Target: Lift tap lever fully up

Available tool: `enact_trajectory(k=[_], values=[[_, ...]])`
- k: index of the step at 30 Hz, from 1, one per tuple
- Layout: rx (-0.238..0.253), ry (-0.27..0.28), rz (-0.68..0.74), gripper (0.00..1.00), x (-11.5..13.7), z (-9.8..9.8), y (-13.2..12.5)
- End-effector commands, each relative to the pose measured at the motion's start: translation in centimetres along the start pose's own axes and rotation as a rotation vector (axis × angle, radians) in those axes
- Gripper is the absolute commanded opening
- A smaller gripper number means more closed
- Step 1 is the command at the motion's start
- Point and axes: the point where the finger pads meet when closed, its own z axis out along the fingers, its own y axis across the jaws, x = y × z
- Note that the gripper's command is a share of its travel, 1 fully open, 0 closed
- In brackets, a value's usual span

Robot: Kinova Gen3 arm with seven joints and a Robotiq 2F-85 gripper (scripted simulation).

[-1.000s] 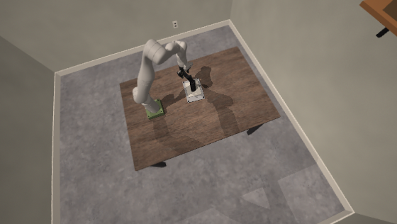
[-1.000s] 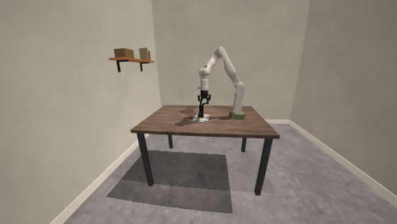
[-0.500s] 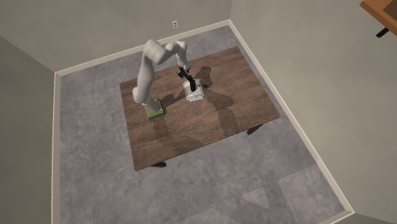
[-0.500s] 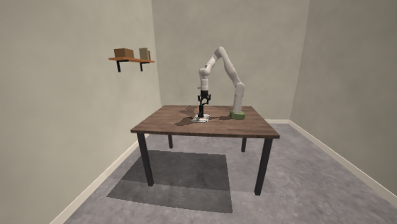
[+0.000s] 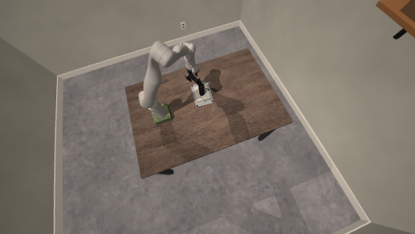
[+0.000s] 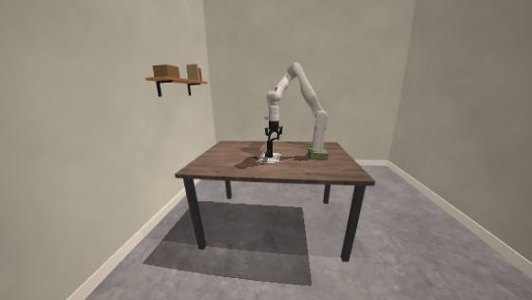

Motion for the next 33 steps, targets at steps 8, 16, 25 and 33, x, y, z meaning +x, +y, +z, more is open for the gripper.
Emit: enact_trajectory(k=[8,16,25,33], values=[[0.002,0.0,0.0,0.74,0.0,-0.1,0.0],[0.002,0.0,0.0,0.74,0.0,-0.2,0.0],[0.002,0.0,0.0,0.74,0.0,-1.5,0.0],[0.002,0.0,0.0,0.74,0.0,-3.1,0.0]])
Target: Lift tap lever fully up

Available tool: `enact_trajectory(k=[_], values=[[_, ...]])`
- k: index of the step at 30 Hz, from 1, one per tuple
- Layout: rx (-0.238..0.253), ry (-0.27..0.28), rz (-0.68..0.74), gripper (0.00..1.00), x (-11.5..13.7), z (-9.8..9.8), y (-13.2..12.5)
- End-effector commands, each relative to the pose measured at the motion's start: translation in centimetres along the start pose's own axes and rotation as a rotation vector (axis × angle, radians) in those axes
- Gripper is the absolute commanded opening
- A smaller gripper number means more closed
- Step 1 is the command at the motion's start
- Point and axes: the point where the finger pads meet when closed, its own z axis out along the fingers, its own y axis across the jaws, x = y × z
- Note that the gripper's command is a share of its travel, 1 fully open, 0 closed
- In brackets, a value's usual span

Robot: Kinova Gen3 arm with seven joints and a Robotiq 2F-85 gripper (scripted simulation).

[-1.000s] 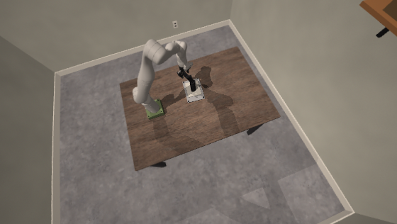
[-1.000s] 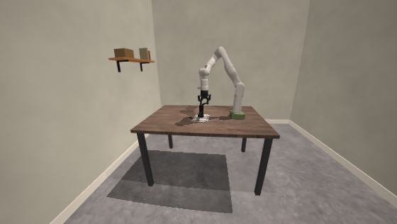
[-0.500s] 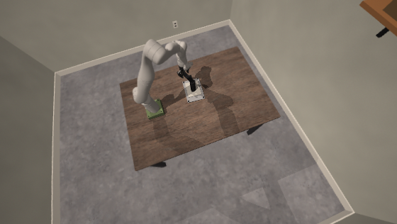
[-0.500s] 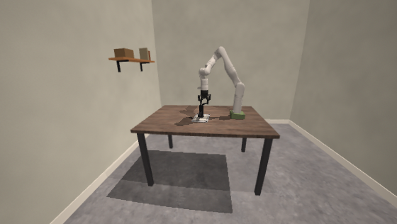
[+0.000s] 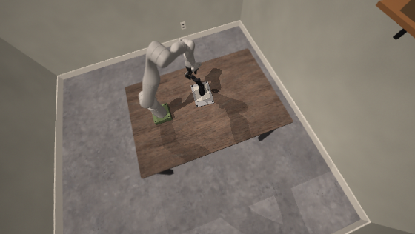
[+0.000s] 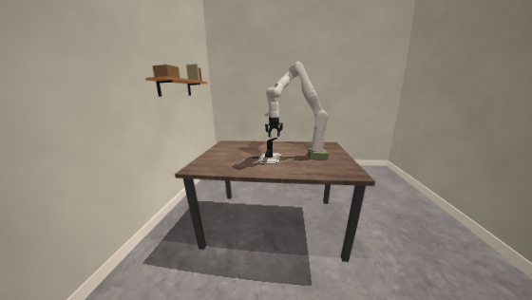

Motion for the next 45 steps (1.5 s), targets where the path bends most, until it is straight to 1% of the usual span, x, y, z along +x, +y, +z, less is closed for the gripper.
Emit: enact_trajectory(k=[1,8,14,26,27,45], values=[[0.01,0.004,0.005,0.74,0.2,-0.8,-0.2],[0.01,0.004,0.005,0.74,0.2,-2.7,-0.2],[0.01,0.004,0.005,0.74,0.2,-3.9,-0.2],[0.01,0.004,0.005,0.74,0.2,-4.4,-0.2],[0.01,0.004,0.005,0.1,0.2,-4.4,-0.2],[0.01,0.004,0.005,0.1,0.2,-4.4,-0.2]])
